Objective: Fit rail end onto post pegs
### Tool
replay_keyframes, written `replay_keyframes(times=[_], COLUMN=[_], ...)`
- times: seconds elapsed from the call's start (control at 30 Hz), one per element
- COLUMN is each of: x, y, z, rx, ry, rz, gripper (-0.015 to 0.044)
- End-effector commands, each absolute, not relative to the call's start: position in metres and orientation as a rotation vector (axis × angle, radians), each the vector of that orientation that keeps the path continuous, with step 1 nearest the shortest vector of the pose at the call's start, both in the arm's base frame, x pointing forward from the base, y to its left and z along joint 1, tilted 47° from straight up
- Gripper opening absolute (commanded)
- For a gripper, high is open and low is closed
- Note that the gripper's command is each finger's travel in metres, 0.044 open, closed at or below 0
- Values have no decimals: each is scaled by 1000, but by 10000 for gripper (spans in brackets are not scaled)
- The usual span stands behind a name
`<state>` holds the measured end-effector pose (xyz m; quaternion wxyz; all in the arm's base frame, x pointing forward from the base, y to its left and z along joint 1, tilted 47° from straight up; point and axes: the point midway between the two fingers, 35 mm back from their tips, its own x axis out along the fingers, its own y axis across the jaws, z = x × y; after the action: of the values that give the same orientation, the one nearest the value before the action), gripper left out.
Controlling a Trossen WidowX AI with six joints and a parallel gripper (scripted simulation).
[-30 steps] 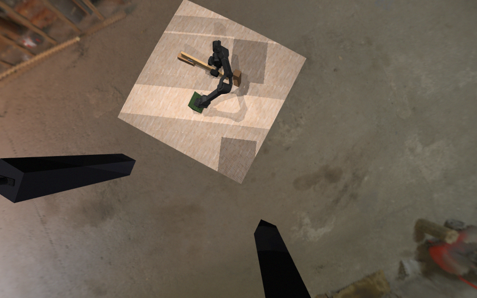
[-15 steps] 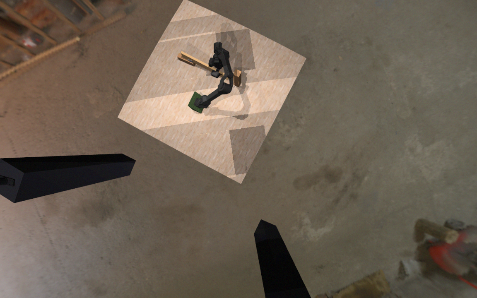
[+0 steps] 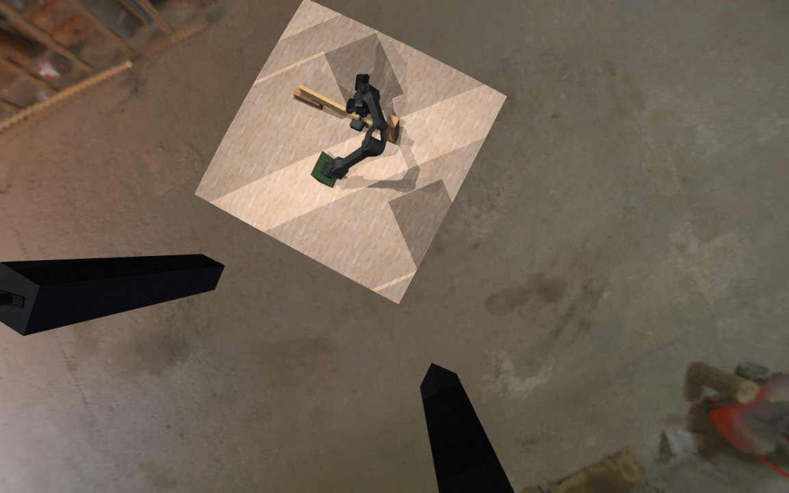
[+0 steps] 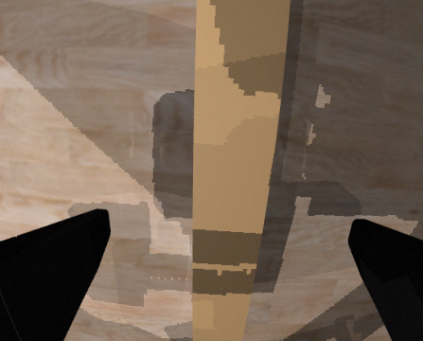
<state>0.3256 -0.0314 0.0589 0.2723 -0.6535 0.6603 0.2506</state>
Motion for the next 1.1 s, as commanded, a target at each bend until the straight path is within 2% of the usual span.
replay_keyframes(times=[0.0,0.5,0.97,1.07], x=[324,322,322,322], y=[-38,-54,-54,-54], z=[54,41,41,41], rx=[-1761,-1762,-1762,-1762], ry=[1785,1788,1788,1788], rz=[677,674,674,674], gripper=[440,440,73,53])
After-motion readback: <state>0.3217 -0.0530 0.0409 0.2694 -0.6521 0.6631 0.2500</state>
